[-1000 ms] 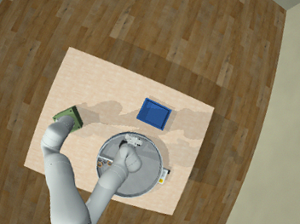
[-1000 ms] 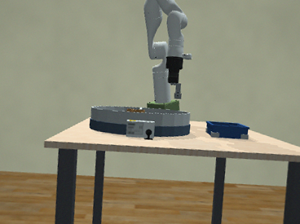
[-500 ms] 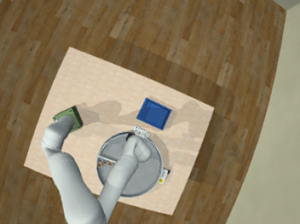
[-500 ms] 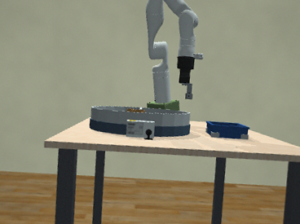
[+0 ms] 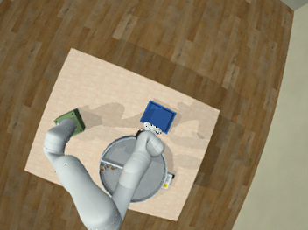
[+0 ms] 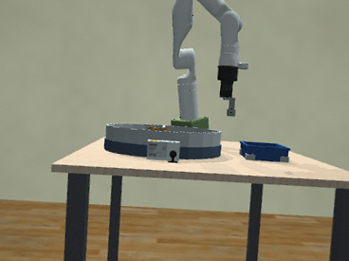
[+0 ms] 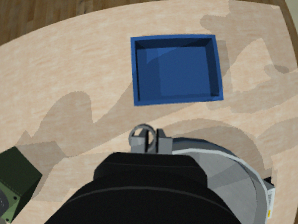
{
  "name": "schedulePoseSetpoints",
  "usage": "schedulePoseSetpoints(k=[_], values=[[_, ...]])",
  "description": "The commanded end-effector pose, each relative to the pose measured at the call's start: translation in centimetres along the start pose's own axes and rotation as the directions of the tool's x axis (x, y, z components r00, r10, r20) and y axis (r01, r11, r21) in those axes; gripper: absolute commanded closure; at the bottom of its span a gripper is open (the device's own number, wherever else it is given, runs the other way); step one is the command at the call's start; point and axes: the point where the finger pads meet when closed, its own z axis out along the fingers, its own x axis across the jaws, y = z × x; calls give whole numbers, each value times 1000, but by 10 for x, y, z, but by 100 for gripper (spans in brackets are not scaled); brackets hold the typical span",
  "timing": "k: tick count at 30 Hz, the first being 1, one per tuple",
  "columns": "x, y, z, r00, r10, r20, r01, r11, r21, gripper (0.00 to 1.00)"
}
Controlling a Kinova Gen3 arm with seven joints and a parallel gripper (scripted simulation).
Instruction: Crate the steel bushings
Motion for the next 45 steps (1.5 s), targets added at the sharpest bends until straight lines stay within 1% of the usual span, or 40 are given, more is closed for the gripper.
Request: schedulePoseSetpoints(k=[1, 11, 16, 28, 33, 45], values=[[-3, -25, 3, 999, -32, 7, 32, 999, 10, 100], [-3, -25, 3, 999, -32, 7, 32, 999, 10, 100], [9, -82, 2, 1000, -30, 6, 30, 1000, 10, 100], [9, -82, 2, 1000, -30, 6, 30, 1000, 10, 100], [7, -83, 29, 999, -32, 7, 32, 999, 11, 100], [7, -83, 29, 999, -32, 7, 32, 999, 11, 100]])
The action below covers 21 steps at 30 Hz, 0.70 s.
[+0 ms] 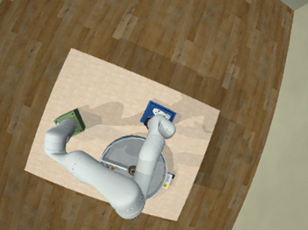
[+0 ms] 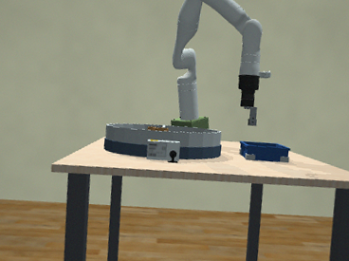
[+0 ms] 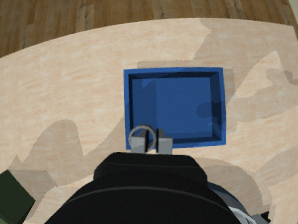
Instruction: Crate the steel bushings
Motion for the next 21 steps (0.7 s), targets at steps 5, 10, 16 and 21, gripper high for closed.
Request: schedulePoseSetpoints(k=[5, 10, 16, 21], values=[[-1, -2, 27, 1000, -3, 1, 3, 1000, 2, 100], [-1, -2, 27, 1000, -3, 1, 3, 1000, 2, 100], [-1, -2, 27, 1000, -3, 1, 3, 1000, 2, 100], [-2, -3, 49, 1000, -6, 3, 6, 1000, 3, 100]])
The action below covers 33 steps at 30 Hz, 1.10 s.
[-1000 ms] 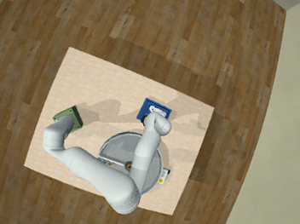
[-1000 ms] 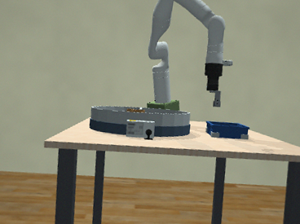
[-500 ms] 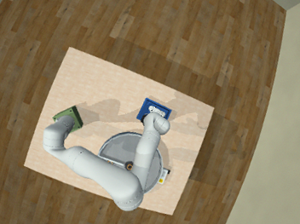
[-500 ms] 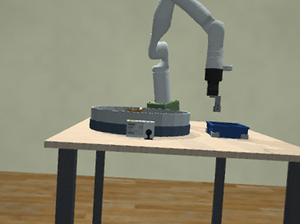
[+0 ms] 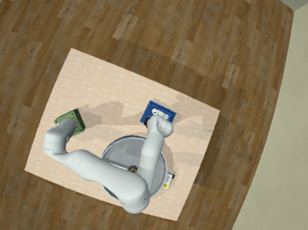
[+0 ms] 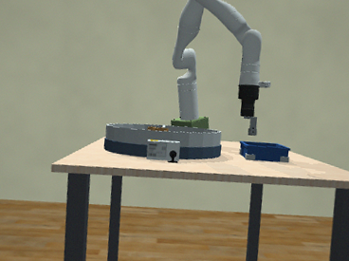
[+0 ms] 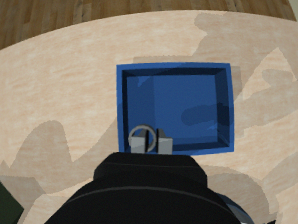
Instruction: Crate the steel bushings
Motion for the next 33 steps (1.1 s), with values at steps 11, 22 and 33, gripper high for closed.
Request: schedulePoseSetpoints(k=[11, 22, 33], values=[[-6, 0, 17, 1000, -6, 13, 6, 1000, -5, 100], [-6, 0, 26, 1000, -5, 13, 6, 1000, -5, 100], [-6, 0, 31, 1000, -5, 13, 6, 1000, -5, 100]])
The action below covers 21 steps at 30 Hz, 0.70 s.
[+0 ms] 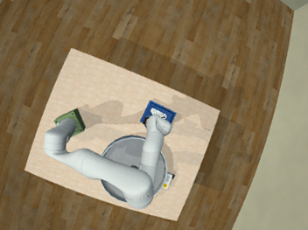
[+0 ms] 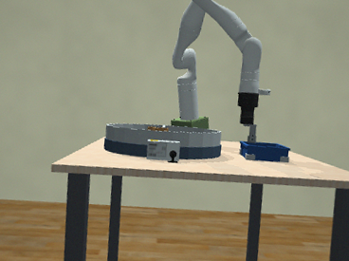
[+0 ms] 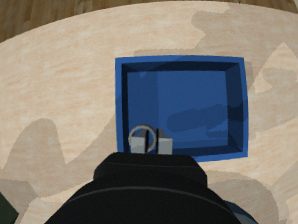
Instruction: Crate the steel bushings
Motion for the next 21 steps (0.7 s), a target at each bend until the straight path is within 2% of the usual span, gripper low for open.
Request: schedulePoseSetpoints(k=[1, 14, 21], values=[[-1, 0, 4, 1000, -1, 2, 1, 1000, -1, 100], [-1, 0, 6, 1000, -1, 2, 1, 1000, -1, 100], [-1, 0, 15, 1000, -1, 2, 1, 1000, -1, 100]])
